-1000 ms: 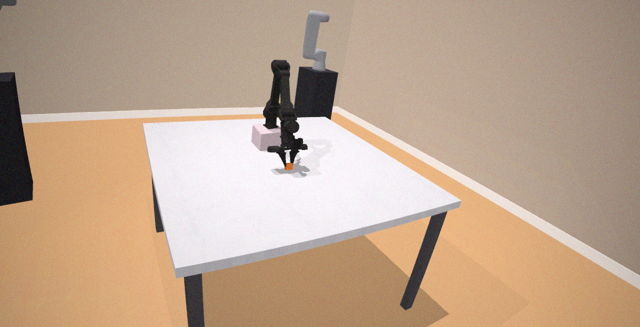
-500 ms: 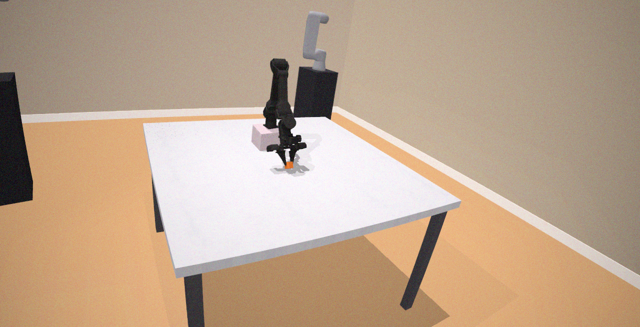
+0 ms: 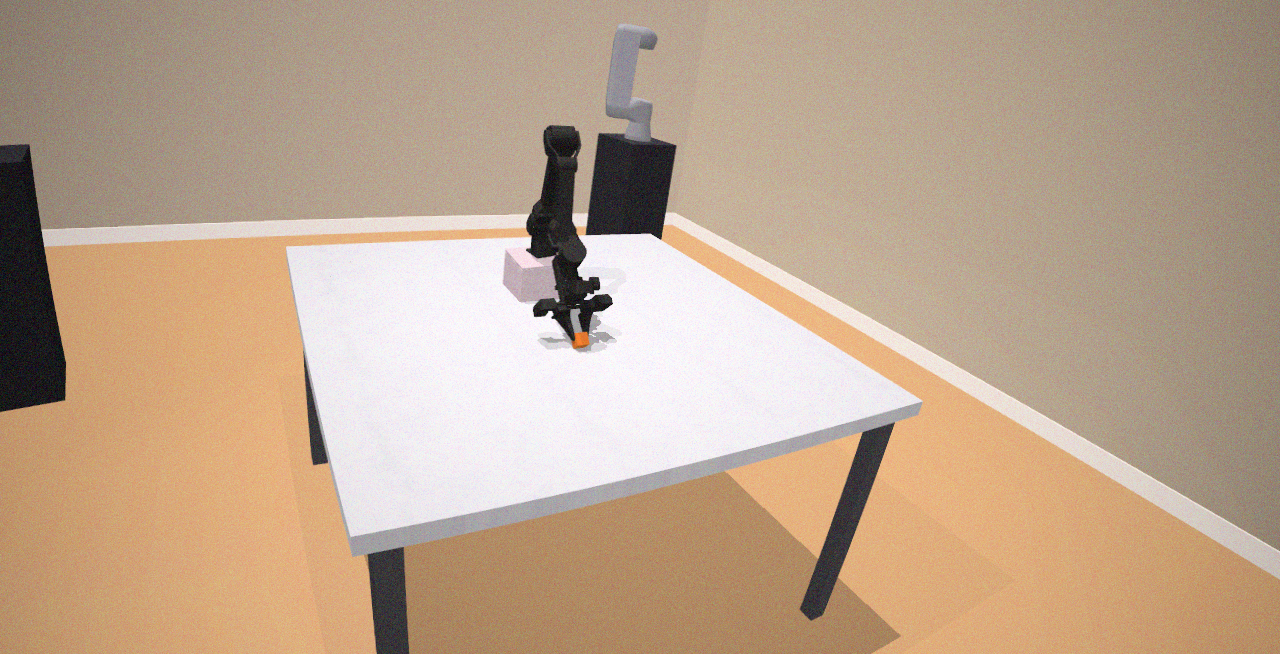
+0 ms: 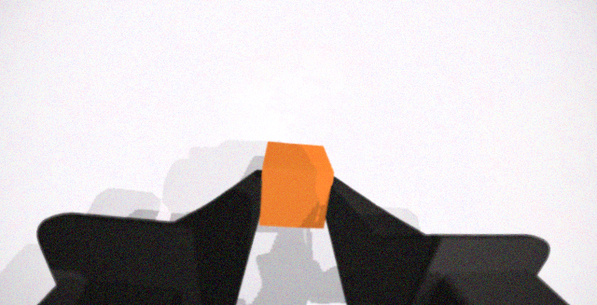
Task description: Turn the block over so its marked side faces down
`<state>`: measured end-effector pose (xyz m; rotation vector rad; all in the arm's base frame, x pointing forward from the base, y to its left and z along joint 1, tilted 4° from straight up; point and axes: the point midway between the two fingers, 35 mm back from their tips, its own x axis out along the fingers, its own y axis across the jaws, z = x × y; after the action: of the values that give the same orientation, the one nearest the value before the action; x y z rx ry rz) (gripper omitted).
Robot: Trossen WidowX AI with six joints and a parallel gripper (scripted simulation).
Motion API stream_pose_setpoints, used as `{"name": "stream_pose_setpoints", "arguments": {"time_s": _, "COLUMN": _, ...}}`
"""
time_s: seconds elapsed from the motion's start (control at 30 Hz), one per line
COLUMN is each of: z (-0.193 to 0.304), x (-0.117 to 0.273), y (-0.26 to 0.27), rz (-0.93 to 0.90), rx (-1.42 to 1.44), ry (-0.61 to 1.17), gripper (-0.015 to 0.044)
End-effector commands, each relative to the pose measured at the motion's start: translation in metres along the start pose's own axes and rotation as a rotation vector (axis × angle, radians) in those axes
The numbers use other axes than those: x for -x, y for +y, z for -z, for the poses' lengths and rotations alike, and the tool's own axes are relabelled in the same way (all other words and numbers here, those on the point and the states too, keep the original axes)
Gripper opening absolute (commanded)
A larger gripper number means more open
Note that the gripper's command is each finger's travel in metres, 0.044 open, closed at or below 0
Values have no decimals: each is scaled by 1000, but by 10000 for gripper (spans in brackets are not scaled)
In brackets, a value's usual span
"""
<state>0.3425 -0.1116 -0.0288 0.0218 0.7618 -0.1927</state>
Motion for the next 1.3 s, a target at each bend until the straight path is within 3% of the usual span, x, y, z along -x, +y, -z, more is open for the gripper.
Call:
{"name": "stream_pose_setpoints", "arguments": {"time_s": 0.0, "z": 11, "x": -5, "y": 0, "rz": -4, "rx": -3, "ry": -35, "gripper": 0}}
{"name": "stream_pose_setpoints", "arguments": {"time_s": 0.7, "z": 21, "x": 7, "y": 2, "rz": -4, "rx": 7, "ry": -302, "gripper": 0}}
{"name": "stream_pose_setpoints", "arguments": {"time_s": 1.27, "z": 20, "x": 10, "y": 2, "rz": -2, "rx": 12, "ry": -327, "gripper": 0}}
